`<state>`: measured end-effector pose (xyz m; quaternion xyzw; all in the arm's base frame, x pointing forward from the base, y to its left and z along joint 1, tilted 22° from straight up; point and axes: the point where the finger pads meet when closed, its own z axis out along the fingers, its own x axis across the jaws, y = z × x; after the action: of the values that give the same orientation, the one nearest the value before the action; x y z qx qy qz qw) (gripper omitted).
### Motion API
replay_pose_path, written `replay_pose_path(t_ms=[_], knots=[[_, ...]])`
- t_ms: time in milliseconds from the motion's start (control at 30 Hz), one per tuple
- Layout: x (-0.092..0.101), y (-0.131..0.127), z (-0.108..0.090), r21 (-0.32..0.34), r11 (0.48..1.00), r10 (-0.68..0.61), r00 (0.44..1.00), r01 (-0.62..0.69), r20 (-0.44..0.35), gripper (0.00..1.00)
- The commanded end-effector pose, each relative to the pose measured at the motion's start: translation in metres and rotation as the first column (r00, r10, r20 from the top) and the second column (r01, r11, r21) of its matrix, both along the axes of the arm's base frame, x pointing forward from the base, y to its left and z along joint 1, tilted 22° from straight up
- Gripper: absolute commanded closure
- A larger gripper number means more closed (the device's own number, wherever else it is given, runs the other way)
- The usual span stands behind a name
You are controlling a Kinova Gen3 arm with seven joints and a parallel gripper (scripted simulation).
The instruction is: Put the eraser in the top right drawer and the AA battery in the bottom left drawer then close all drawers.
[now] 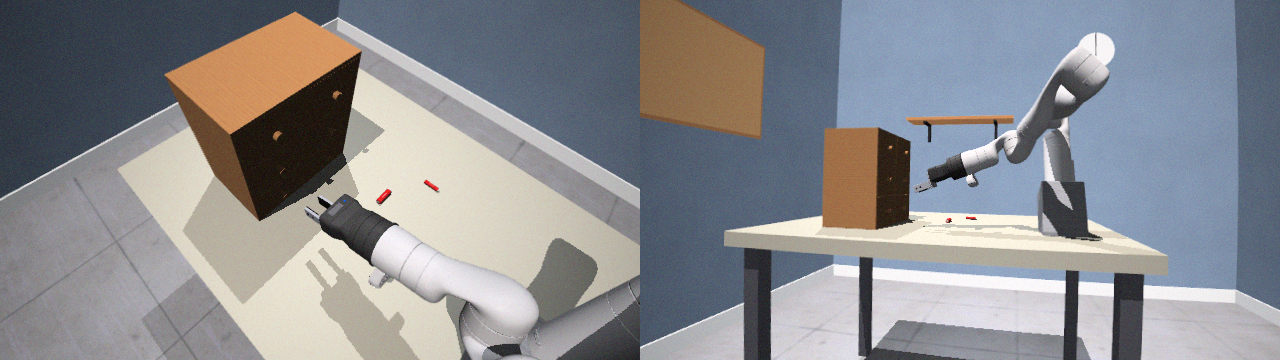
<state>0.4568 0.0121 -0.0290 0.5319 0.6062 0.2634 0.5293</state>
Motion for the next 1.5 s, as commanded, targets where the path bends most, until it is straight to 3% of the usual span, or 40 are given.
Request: replay_pose_path(t_ms=[0, 467, 800, 1233, 1467], knots=[[0.001, 0.003, -0.001, 0.008, 1.000, 0.005, 1.000, -0.005, 0.004, 0.33], [0.001, 0.002, -0.002, 0.008, 1.000, 0.005, 1.000, -0.005, 0.004, 0.33], [0.012, -0.004, -0.012, 0.008, 1.000, 0.006, 1.000, -0.006, 0.004, 0.33], [0.052, -0.026, -0.055, 0.007, 1.000, 0.006, 1.000, -0.006, 0.005, 0.33], [0.061, -0.031, -0.065, 0.006, 1.000, 0.006, 1.000, -0.006, 0.005, 0.33]])
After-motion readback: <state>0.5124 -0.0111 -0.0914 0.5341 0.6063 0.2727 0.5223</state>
